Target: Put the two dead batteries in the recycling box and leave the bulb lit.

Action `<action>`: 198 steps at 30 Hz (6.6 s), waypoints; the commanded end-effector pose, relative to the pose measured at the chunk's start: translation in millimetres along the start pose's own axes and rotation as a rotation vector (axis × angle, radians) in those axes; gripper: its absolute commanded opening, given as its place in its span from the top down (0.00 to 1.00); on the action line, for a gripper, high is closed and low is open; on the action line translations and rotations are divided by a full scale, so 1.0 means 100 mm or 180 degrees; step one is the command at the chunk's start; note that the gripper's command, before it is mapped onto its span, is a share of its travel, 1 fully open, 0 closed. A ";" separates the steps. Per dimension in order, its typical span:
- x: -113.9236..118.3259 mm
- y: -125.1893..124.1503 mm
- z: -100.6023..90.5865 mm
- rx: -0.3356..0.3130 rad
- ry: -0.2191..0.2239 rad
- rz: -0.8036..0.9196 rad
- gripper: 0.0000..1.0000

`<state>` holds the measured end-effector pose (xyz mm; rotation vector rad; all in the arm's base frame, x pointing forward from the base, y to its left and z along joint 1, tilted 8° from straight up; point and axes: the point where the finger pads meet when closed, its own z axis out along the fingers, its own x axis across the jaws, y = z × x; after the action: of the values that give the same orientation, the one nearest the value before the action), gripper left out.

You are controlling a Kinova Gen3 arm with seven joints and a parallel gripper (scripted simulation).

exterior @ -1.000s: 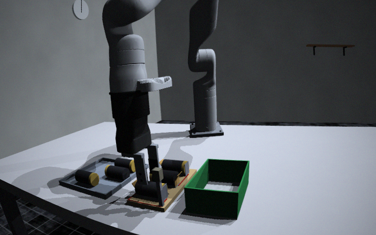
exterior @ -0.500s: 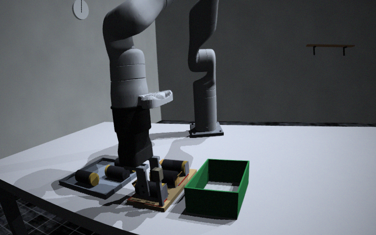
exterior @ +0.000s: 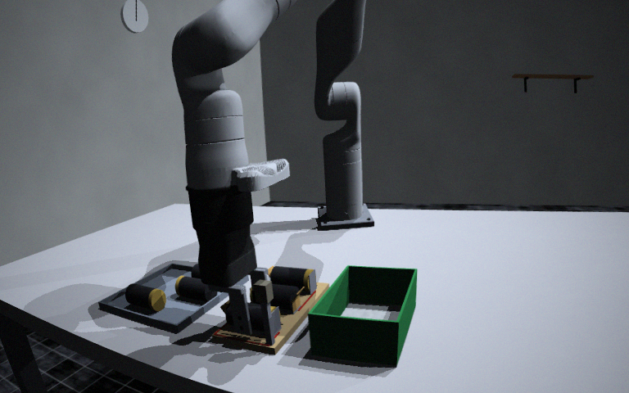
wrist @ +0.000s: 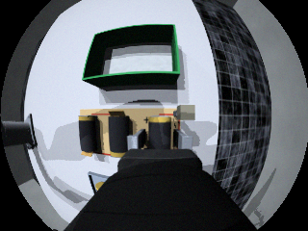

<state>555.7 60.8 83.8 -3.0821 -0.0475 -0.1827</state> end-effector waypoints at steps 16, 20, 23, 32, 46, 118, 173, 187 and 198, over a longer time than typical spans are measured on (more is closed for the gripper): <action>0.01 0.00 -0.01 0.0001 0.0006 0.0001 0.43; 0.01 0.00 -0.01 0.0001 0.0006 0.0001 0.43; 0.01 0.00 -0.01 0.0001 0.0006 0.0001 0.43; 0.01 0.00 -0.01 0.0001 0.0006 0.0001 0.43; 0.01 0.00 -0.42 0.0001 0.0006 0.0001 0.43; -0.59 1.92 -1.24 0.0001 0.0006 0.0001 0.43; -0.75 2.42 -0.74 0.0001 0.0006 0.0031 0.43; -0.75 2.42 -0.38 0.0001 0.0006 0.0032 0.43; -0.75 2.42 -0.38 0.0001 0.0006 0.0032 0.43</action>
<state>484.6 -184.7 99.2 -3.0808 -0.0325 -0.1821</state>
